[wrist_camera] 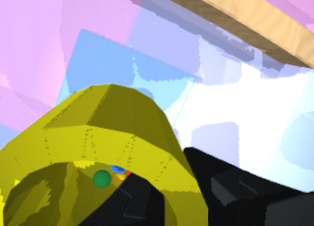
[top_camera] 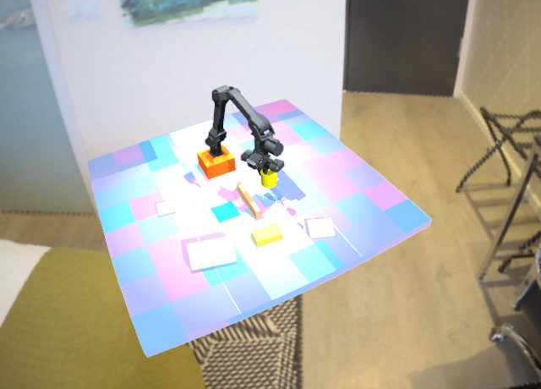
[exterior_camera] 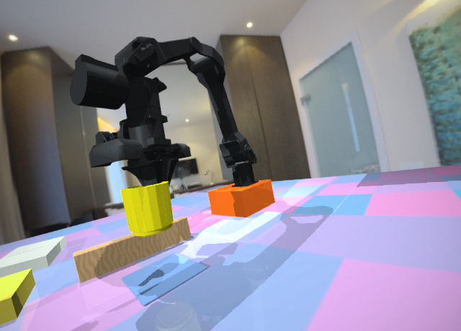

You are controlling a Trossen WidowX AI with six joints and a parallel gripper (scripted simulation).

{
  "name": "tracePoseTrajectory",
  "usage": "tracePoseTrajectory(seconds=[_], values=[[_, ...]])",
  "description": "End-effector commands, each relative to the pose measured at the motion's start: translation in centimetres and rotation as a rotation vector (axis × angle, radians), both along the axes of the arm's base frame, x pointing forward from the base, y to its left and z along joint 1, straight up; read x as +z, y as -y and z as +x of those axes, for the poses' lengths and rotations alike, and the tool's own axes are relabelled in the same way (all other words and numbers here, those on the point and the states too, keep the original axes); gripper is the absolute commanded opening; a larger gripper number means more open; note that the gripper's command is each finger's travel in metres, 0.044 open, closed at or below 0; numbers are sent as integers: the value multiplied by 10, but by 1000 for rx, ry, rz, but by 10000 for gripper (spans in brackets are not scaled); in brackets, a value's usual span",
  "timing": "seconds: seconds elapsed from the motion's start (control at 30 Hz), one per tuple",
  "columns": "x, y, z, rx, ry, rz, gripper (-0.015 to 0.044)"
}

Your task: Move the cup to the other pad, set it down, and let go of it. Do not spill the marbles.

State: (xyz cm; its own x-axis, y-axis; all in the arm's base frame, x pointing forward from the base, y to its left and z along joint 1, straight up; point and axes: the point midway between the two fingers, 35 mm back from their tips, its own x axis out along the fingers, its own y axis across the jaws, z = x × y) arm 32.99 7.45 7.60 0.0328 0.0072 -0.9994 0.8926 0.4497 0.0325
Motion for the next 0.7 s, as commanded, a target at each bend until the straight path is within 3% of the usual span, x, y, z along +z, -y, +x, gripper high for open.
tracePoseTrajectory(seconds=[0.0, 0.67], values=[[0, 5, 0, 2, 1, 0, 0], [0, 51, -3, 4, 0, -2, 0]])
